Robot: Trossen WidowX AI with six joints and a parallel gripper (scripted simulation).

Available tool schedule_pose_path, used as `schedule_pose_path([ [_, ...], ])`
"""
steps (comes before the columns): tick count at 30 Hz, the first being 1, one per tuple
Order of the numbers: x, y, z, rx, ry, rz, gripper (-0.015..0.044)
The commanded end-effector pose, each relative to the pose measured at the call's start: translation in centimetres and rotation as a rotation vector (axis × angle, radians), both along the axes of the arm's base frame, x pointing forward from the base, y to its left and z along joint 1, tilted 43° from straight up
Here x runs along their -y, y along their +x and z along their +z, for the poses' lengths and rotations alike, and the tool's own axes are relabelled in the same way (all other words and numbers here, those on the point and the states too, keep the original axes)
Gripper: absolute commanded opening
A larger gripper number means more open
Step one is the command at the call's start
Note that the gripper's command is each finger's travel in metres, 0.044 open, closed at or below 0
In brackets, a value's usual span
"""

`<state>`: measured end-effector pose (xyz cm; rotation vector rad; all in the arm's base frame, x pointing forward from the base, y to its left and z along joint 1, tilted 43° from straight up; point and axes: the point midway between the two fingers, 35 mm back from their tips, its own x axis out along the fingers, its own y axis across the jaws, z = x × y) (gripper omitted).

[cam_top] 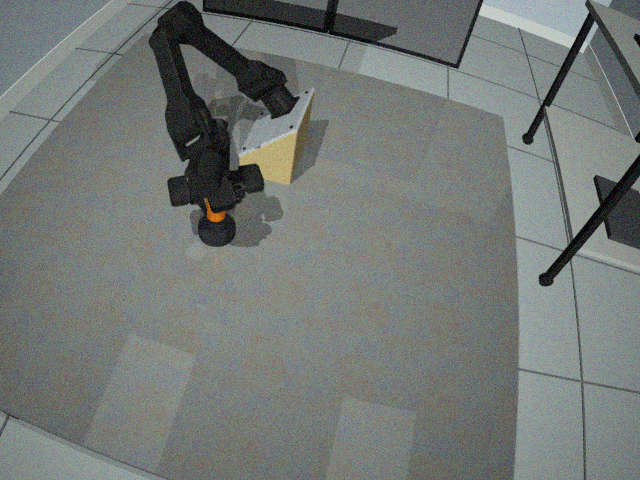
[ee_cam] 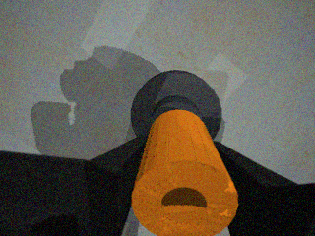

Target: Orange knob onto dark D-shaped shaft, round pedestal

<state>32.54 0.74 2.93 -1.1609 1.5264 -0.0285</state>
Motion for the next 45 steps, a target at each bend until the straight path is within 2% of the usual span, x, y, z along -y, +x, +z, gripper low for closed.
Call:
schedule_pose_path([
  [1, -0.05, 0.26, 0.16, 0.004, 0.004, 0.005, 0.0000],
  [45, -0.08, 0.06, 0.13, 0.003, 0.004, 0.005, 0.0000],
])
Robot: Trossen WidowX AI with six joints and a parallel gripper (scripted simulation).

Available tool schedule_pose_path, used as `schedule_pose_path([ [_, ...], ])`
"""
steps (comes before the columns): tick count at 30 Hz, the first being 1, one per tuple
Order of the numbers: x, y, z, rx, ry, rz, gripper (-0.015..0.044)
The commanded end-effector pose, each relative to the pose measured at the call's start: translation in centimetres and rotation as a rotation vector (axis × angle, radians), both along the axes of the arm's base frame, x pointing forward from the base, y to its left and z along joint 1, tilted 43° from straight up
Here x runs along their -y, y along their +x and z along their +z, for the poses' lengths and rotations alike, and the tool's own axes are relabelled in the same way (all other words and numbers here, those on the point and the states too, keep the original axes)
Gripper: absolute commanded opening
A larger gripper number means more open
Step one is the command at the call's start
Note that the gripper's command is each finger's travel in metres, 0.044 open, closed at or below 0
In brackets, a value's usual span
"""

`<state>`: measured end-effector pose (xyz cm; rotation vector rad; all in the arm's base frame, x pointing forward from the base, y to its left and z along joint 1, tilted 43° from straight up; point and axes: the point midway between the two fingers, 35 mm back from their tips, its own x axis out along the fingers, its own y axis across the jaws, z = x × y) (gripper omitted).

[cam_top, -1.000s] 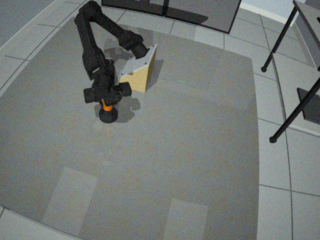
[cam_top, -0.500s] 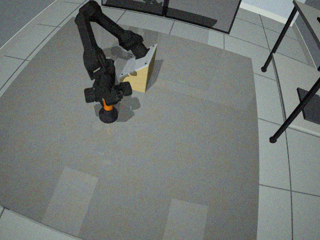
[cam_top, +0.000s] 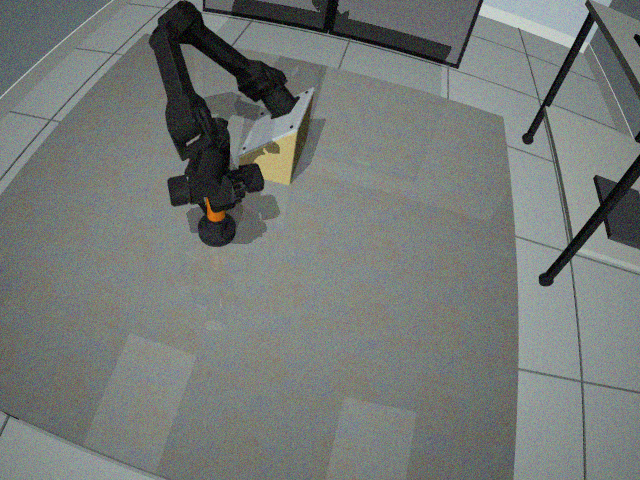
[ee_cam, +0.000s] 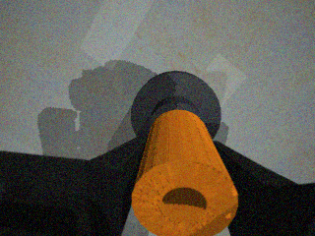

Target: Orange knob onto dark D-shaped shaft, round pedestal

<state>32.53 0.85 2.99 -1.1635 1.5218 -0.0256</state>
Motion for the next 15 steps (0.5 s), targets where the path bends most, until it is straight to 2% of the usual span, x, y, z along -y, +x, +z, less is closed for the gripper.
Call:
schedule_pose_path([
  [1, 0.05, 0.05, 0.04, 0.002, 0.003, 0.000, 0.0000],
  [15, 0.18, -0.15, -0.25, 0.001, 0.003, 0.000, 0.0000],
])
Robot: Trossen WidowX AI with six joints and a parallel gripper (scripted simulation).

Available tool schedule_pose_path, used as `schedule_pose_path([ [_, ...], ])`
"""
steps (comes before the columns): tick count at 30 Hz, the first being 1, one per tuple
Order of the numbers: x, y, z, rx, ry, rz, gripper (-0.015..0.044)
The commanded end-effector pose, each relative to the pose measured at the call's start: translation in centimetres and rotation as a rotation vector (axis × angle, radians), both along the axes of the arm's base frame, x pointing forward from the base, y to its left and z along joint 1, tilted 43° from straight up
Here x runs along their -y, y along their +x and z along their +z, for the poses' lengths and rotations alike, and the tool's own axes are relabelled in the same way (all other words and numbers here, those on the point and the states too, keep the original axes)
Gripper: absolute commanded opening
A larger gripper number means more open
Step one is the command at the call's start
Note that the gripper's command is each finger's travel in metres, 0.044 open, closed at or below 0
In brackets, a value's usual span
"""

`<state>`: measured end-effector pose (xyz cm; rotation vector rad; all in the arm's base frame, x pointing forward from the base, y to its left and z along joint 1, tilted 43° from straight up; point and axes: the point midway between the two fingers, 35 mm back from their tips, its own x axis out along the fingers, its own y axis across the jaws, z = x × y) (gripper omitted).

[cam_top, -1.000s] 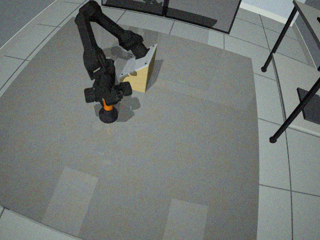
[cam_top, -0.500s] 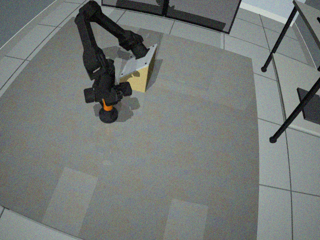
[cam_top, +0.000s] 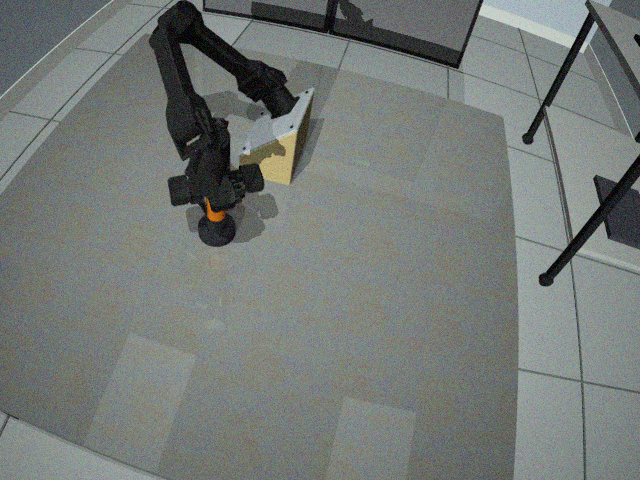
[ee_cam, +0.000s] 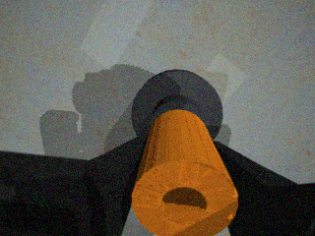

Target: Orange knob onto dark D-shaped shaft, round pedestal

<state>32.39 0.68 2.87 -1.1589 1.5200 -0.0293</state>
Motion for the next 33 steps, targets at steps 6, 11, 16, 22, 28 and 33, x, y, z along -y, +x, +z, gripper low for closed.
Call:
schedule_pose_path([
  [6, 0.05, 0.09, -0.14, -0.003, 0.001, 0.003, 0.0000],
  [11, -0.15, 0.07, 0.26, -0.003, 0.002, 0.003, 0.0000],
  [16, -0.25, 0.12, 0.41, -0.020, -0.003, 0.023, 0.0000],
  [22, -0.32, 0.24, 0.22, -0.037, -0.007, 0.042, 0.0000],
  [28, -0.22, 0.17, 0.09, -0.037, -0.007, 0.042, 0.0000],
  [33, -0.12, 0.08, 0.00, -0.037, -0.007, 0.042, 0.0000],
])
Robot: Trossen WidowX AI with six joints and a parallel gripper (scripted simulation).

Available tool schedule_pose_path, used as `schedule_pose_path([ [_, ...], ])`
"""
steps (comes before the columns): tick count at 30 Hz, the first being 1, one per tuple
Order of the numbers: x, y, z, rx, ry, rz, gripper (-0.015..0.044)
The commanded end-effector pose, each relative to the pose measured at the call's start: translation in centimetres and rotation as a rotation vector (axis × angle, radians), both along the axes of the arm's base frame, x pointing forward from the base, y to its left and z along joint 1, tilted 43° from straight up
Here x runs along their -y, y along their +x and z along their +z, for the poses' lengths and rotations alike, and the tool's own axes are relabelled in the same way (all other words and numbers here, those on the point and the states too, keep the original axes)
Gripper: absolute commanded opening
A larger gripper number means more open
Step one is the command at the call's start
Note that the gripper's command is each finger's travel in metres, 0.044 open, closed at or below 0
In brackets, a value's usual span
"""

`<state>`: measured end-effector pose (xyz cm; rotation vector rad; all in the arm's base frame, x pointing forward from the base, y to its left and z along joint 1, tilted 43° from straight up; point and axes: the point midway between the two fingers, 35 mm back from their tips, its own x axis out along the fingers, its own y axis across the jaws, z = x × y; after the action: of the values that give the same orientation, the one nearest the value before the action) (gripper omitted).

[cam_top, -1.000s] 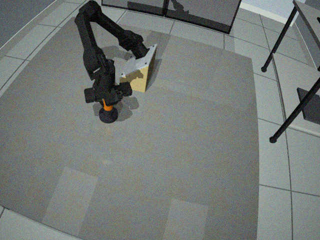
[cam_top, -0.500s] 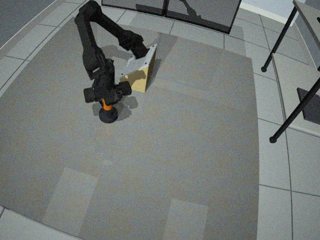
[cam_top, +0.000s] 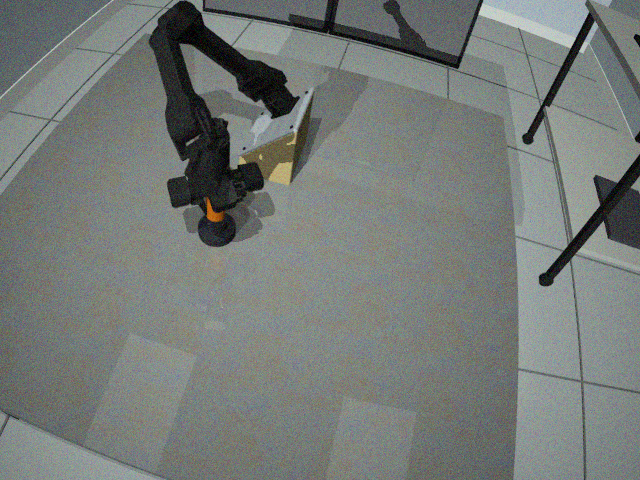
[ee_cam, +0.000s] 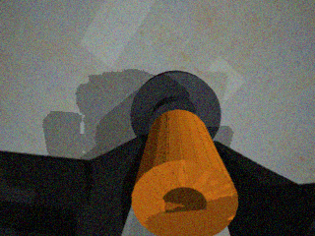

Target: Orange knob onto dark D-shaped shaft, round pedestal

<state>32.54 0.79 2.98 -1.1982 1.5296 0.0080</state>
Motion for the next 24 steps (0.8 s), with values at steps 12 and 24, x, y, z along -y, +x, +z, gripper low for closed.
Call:
schedule_pose_path([
  [12, 0.23, -0.10, -0.16, -0.004, 0.001, 0.006, 0.0000],
  [24, 0.29, -0.02, -0.27, -0.004, 0.001, 0.006, 0.0000],
])
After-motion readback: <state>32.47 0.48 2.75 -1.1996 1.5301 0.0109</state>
